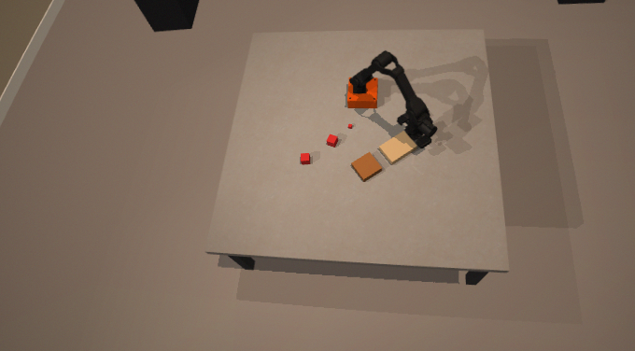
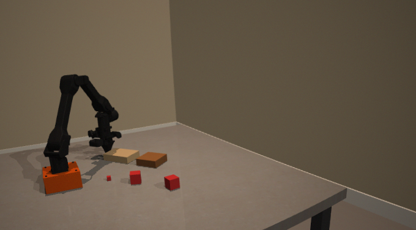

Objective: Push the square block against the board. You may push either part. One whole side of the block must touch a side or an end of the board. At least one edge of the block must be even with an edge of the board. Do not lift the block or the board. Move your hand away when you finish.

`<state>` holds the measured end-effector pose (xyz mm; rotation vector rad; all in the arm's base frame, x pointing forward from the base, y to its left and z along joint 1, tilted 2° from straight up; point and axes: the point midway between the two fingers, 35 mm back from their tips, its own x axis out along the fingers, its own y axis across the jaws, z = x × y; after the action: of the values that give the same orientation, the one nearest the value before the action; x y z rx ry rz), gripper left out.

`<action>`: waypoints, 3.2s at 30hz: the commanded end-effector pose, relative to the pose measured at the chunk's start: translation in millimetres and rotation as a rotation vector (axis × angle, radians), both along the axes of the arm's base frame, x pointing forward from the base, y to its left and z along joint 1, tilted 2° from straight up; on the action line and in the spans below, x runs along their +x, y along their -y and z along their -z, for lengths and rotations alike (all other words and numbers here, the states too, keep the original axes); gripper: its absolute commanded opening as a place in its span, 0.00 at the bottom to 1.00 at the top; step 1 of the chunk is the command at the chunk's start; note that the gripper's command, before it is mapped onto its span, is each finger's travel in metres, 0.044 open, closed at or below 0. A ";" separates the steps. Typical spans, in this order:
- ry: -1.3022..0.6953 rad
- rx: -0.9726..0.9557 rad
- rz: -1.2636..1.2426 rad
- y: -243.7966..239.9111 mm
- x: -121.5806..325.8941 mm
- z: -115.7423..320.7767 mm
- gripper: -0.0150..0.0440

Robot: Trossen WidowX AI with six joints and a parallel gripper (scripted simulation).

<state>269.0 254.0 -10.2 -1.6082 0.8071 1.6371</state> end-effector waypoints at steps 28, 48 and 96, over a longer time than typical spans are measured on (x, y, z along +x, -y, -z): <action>0.003 -0.002 -0.004 33.4 23.5 1.6 0.25; 0.003 -0.001 -0.004 21.6 16.9 1.0 0.25; 0.003 -0.001 -0.010 27.8 12.2 1.5 0.25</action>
<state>279.1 225.3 -9.4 -1.6119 0.8114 1.6449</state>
